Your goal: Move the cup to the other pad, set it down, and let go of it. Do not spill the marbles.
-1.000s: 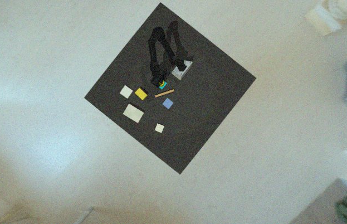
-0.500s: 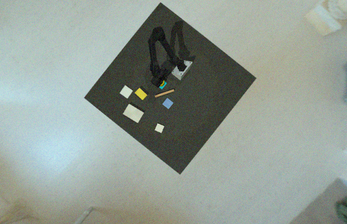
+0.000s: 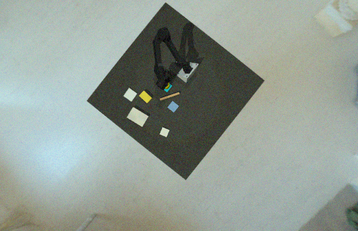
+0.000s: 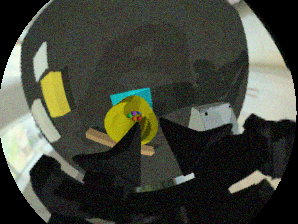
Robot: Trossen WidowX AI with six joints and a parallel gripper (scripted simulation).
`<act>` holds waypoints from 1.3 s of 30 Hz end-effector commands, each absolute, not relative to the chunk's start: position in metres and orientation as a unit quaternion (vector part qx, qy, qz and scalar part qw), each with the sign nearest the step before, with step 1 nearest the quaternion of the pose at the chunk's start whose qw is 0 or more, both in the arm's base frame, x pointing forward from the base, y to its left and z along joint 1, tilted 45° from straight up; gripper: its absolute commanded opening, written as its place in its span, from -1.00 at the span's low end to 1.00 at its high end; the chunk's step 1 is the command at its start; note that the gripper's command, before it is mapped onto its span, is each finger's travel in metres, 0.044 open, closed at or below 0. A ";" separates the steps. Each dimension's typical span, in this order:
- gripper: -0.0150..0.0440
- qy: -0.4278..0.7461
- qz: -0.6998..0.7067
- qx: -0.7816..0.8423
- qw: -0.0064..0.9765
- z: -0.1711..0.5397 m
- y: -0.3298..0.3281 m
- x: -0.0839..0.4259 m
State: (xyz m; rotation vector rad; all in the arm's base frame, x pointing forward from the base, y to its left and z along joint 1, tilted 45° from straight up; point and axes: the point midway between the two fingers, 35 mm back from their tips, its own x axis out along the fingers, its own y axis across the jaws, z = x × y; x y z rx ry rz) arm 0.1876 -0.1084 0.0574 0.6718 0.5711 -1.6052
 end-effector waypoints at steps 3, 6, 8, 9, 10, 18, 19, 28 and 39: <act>0.01 0.246 -0.695 0.295 0.608 0.063 -0.103 0.190; 0.01 0.246 -0.695 0.294 0.608 0.065 -0.101 0.190; 0.01 0.246 -0.695 0.294 0.608 0.066 -0.099 0.190; 0.01 0.246 -0.695 0.294 0.608 0.067 -0.098 0.190; 0.01 0.246 -0.695 0.294 0.608 0.068 -0.097 0.190; 0.01 0.246 -0.696 0.293 0.608 0.074 -0.091 0.191; 0.01 0.246 -0.696 0.293 0.608 0.074 -0.090 0.191; 0.09 0.248 -0.696 0.288 0.610 0.077 -0.087 0.190; 1.00 0.248 -0.695 0.289 0.610 0.081 -0.083 0.191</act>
